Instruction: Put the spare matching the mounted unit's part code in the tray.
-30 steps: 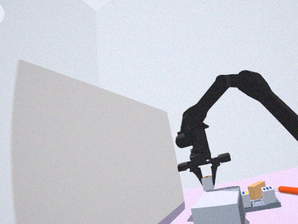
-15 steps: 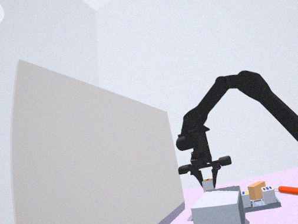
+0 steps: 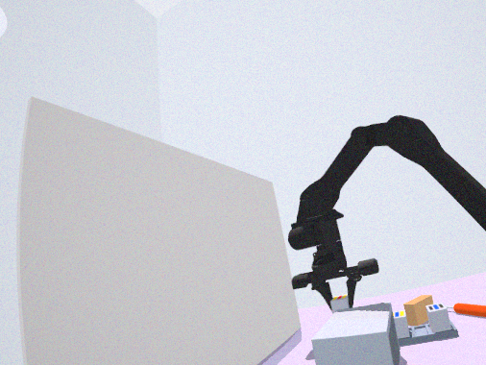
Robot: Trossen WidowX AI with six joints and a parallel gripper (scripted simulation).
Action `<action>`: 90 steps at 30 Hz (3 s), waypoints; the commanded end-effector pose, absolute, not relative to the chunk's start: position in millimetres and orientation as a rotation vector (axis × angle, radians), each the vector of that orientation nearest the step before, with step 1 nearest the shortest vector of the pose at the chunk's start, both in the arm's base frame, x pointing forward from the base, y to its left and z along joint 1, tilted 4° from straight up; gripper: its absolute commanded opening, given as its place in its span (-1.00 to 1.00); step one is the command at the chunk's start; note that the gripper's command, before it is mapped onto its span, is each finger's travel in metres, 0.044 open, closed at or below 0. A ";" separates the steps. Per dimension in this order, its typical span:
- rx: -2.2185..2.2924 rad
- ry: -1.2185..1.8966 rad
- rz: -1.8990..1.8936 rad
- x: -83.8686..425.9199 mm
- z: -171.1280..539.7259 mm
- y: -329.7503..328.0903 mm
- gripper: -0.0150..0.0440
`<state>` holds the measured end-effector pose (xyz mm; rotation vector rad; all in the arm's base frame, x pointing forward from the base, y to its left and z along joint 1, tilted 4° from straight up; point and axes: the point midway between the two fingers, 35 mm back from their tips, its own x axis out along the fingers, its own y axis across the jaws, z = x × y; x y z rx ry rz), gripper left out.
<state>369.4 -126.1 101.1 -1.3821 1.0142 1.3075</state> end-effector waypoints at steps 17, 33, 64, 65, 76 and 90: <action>-1.376 1.011 1.306 369.2 86.1 -124.1 -0.49; -1.376 1.011 1.306 368.5 74.7 -123.0 -0.49; -1.376 1.011 1.306 365.7 52.8 -120.4 -0.49; -1.376 1.011 1.306 365.5 52.1 -120.3 -0.49; -1.381 1.014 1.308 365.8 54.1 -121.3 0.40; -1.377 1.012 1.306 361.2 138.4 -125.4 1.00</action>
